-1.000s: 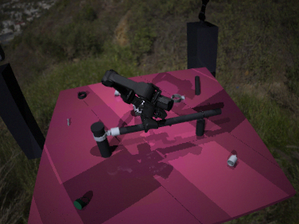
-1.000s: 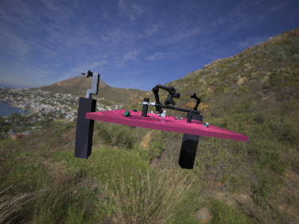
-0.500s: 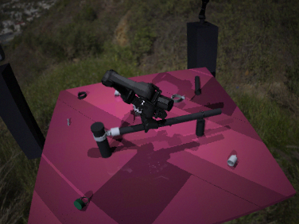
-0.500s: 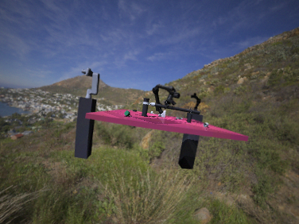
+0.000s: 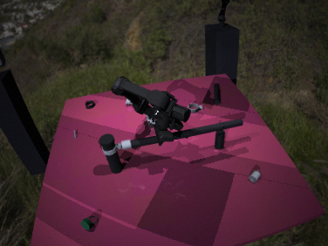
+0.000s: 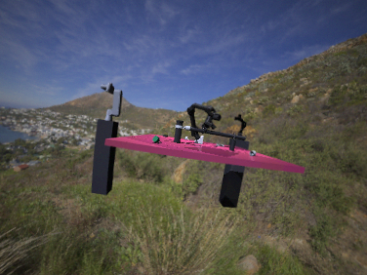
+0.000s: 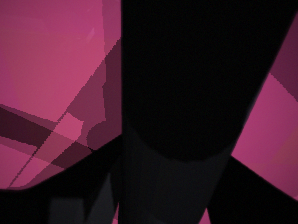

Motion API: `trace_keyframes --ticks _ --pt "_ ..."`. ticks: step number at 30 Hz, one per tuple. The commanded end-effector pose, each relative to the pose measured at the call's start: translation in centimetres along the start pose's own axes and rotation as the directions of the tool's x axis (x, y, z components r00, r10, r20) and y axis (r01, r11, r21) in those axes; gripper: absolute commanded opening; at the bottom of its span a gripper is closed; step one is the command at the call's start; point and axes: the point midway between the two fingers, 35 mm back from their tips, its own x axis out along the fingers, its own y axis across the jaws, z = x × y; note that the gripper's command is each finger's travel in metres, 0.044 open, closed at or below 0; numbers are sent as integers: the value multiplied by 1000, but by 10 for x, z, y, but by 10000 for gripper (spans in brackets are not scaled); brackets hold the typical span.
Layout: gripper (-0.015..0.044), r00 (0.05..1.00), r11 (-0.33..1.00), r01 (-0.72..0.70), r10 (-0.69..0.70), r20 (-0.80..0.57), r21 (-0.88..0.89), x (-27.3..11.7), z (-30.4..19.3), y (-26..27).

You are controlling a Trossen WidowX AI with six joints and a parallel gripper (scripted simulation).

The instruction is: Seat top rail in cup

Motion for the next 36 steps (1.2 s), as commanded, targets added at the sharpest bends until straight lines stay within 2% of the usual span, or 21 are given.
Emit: trace_keyframes --ticks 1,36 --pt "0 1000 1000 14 -14 -10 -1 -2 -4 -3" --pt "0 1000 1000 0 0 0 0 -1 -7 -3"
